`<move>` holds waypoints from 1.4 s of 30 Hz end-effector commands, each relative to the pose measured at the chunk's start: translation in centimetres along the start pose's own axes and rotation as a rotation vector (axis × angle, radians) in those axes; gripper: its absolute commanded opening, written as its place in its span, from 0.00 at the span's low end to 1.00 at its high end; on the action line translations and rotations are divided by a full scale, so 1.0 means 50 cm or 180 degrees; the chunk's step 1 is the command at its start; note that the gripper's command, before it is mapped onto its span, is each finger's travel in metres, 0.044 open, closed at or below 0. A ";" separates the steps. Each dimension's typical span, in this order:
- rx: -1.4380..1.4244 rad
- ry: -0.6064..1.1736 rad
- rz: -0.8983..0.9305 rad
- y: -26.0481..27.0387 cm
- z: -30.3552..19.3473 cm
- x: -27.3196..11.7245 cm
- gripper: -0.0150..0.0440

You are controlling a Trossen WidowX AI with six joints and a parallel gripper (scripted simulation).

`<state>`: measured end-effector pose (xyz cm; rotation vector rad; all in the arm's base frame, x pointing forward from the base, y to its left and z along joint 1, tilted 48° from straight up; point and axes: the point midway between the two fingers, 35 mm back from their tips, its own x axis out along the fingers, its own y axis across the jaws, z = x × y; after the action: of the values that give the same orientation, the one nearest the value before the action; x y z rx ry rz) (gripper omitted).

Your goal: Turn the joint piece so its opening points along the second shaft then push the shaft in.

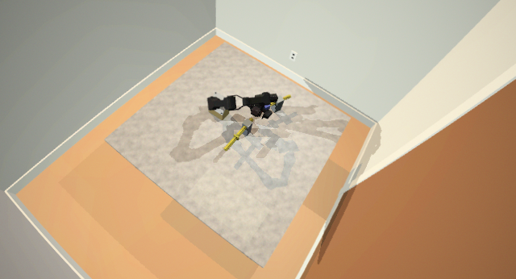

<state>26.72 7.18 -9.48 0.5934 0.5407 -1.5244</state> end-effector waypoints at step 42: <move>-0.3232 -0.0192 0.0012 0.005 -0.003 -0.221 1.00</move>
<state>27.25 14.84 -2.99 -0.1745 1.0773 -1.1242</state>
